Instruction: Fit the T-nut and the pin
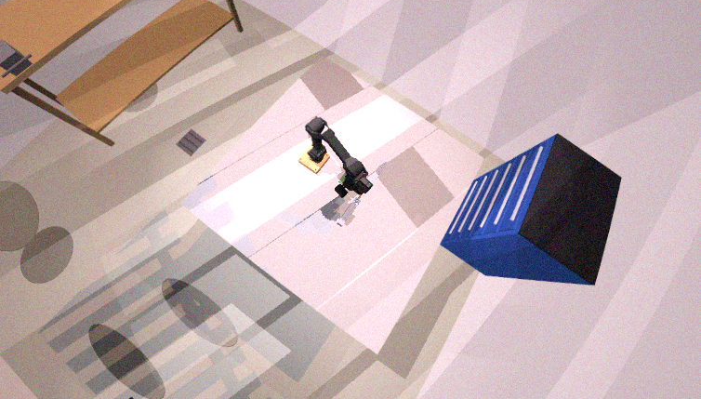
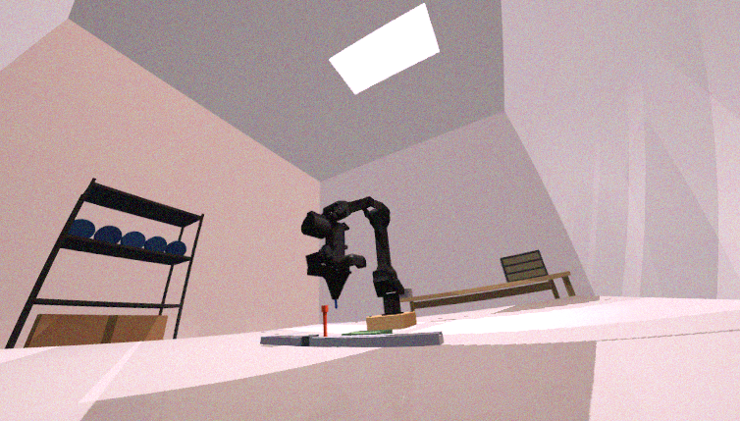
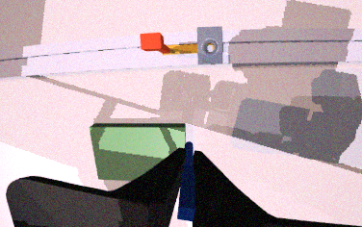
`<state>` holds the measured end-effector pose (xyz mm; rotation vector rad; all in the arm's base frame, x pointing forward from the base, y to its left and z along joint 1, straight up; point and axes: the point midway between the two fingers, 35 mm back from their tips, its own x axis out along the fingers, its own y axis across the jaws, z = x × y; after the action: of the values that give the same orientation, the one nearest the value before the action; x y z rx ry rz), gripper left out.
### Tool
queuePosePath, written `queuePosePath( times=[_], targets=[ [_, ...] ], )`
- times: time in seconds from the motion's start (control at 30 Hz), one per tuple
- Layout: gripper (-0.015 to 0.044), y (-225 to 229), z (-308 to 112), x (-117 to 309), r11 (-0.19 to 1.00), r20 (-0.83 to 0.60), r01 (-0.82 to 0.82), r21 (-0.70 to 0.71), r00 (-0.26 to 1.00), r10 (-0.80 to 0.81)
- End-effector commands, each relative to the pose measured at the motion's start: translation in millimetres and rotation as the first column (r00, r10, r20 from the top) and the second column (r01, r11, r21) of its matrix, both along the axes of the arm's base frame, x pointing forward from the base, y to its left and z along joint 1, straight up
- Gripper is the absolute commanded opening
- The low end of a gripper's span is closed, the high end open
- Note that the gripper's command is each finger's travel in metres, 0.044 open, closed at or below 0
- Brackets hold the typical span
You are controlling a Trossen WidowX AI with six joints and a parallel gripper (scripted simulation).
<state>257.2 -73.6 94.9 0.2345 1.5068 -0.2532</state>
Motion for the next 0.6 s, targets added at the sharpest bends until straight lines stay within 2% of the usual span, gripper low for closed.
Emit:
queuePosePath(
  times=[0.0,0.57],
  targets=[
    [-0.015,-5,-1,11,1.0,0.002,0.004,-0.002,1.0,-0.004],
    [-0.015,-26,-5,60,1.0,0.028,0.021,-0.011,0.999,-0.021]
  ],
)
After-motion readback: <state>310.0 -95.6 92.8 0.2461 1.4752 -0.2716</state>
